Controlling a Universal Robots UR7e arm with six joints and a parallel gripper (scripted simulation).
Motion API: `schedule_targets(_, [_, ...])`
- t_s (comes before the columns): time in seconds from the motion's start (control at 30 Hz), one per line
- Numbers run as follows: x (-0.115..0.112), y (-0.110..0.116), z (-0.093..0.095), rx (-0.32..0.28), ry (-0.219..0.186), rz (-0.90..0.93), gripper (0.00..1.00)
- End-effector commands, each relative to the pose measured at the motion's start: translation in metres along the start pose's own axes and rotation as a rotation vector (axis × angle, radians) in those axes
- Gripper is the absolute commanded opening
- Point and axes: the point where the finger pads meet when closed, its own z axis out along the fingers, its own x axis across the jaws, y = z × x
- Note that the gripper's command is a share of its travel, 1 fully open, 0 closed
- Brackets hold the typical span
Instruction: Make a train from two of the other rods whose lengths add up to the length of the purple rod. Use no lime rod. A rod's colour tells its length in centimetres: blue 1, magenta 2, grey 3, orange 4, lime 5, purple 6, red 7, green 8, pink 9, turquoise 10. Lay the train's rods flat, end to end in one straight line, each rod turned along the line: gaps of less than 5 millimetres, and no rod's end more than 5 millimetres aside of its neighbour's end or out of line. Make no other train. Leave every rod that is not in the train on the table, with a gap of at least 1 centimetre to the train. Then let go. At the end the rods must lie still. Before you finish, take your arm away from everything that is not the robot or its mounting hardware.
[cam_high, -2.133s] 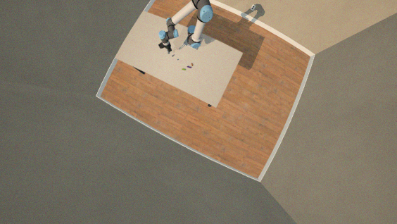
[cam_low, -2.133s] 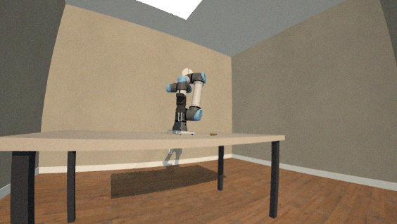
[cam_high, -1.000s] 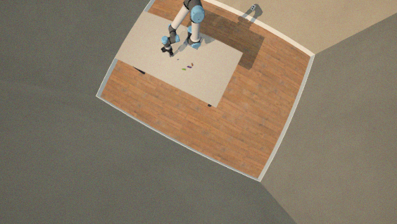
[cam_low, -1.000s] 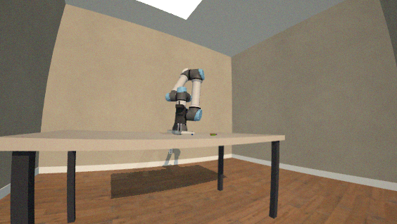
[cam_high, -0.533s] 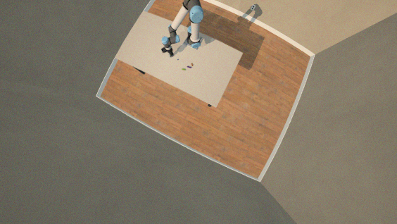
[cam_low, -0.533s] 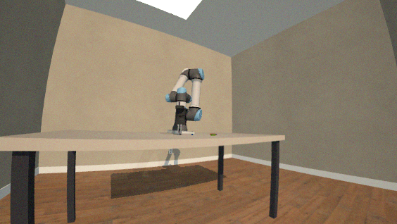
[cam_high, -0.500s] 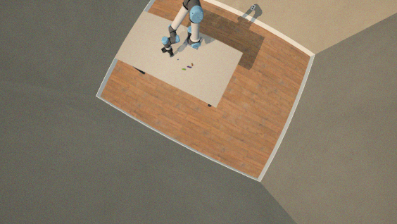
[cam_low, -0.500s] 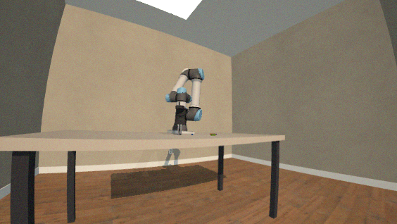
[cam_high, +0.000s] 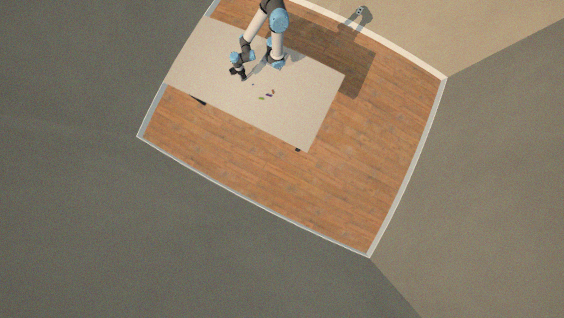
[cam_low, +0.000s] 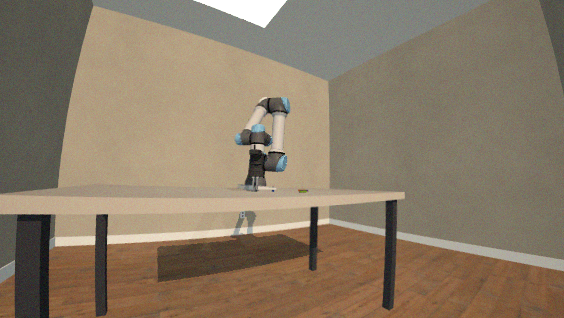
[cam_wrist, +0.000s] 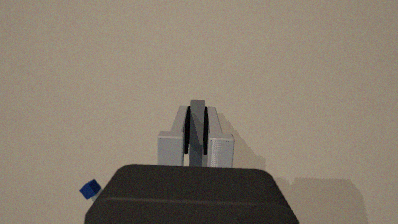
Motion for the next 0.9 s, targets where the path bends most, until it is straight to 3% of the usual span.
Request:
schedule_targets(0.0, [0.0001,-0.0004,-0.0003,0.001,0.0,0.0,0.24])
schedule_targets(0.87, [0.0001,-0.0004,0.0092,0.001,0.0,0.0,0.24])
